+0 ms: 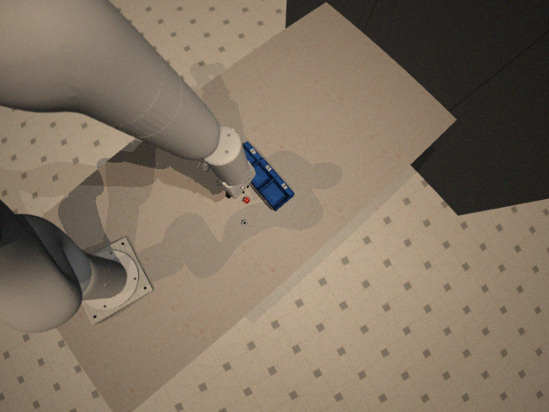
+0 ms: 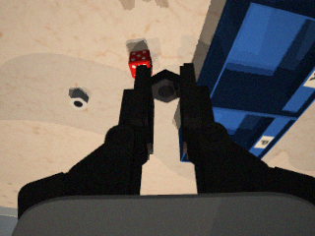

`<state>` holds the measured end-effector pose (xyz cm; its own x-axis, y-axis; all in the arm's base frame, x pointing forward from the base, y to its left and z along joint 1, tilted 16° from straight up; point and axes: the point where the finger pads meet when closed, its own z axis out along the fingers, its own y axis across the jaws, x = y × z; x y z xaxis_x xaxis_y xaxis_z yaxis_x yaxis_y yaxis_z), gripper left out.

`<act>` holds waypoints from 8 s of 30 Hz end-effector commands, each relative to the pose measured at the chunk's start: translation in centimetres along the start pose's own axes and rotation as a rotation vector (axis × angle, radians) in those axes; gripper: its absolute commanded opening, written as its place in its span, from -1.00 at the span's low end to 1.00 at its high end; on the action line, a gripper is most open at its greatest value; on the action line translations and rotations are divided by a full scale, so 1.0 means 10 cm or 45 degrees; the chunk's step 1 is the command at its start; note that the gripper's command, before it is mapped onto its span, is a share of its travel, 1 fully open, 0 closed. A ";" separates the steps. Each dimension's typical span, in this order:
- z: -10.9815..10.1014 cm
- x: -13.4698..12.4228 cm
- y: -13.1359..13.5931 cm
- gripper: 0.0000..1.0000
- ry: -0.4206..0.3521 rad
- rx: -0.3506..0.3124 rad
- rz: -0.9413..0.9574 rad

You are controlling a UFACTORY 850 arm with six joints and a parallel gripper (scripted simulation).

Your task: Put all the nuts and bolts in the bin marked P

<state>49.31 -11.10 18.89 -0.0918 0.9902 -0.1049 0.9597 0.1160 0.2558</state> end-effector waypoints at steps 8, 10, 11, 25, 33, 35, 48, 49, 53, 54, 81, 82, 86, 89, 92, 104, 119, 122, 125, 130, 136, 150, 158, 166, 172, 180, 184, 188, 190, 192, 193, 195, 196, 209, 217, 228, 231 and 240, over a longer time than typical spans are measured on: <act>0.00 -0.40 0.23 -1.00 0.009 -0.002 0.190; 0.00 -0.50 0.29 -1.00 0.008 -0.002 0.277; 0.00 -0.56 0.32 -1.00 0.009 -0.002 0.286; 0.00 -0.97 0.55 -1.00 0.008 -0.002 0.286; 0.00 -0.95 0.54 -1.00 0.008 -0.002 0.286; 0.02 -0.95 0.54 -1.00 0.008 -0.002 0.286; 0.24 -0.95 0.54 -1.00 0.008 -0.002 0.286; 0.26 -0.95 0.54 -1.00 0.008 -0.002 0.286; 0.34 -0.95 0.54 -1.00 0.008 -0.002 0.286; 0.36 -0.95 0.54 -1.00 0.008 -0.002 0.286; 0.45 -0.94 0.53 -0.39 0.008 -0.002 0.286; 0.45 -0.94 0.53 -0.39 0.008 -0.002 0.286; 0.45 -0.94 0.53 -0.39 0.008 -0.002 0.286; 0.45 -0.94 0.53 -0.39 0.008 -0.002 0.286; 0.45 -0.94 0.53 -0.39 0.008 -0.002 0.286; 0.29 -0.94 0.53 -0.39 0.008 -0.002 0.286; 0.00 -0.94 0.53 -0.39 0.008 -0.002 0.286; 0.00 -0.94 0.53 -0.39 0.008 -0.002 0.286; 0.00 -0.94 0.53 -0.39 0.008 -0.002 0.286; -0.01 -0.71 0.43 -0.42 0.008 -0.002 0.095; -0.05 -0.25 0.24 -0.42 0.008 0.000 -0.177; -0.11 0.68 -0.14 -0.42 0.013 -0.002 -0.797; -0.13 0.90 -0.23 -0.42 0.022 -0.005 -1.081; -0.13 0.91 -0.23 -0.42 0.007 -0.007 -1.504; -0.13 0.90 -0.23 -0.42 0.006 -0.007 -1.540; -0.13 0.90 -0.23 -0.42 0.006 -0.007 -1.540; -0.13 0.90 -0.23 -0.42 0.006 -0.007 -1.540; -0.13 0.90 -0.23 -0.42 0.006 -0.007 -1.540; -0.13 0.90 -0.23 -0.42 0.006 -0.007 -1.540; -0.13 0.90 -0.23 -0.42 0.006 -0.007 -1.540; -0.13 0.90 -0.23 -0.42 0.006 -0.007 -1.540; -0.13 0.90 -0.23 -0.42 0.006 -0.007 -1.540; -0.13 0.90 -0.23 -0.42 0.006 -0.007 -1.540; 0.11 0.90 -0.23 -0.42 0.006 -0.007 -1.540; 0.43 0.90 -0.23 -0.42 0.007 -0.007 -1.540; 0.52 0.91 -0.22 -0.42 0.007 -0.007 -1.540; 0.56 0.91 -0.23 -0.42 0.007 -0.007 -1.540; 0.60 0.91 -0.23 -0.42 0.007 -0.007 -1.540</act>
<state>47.81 -2.85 11.58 -0.9383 0.2428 -0.2461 0.2473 0.9688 0.0128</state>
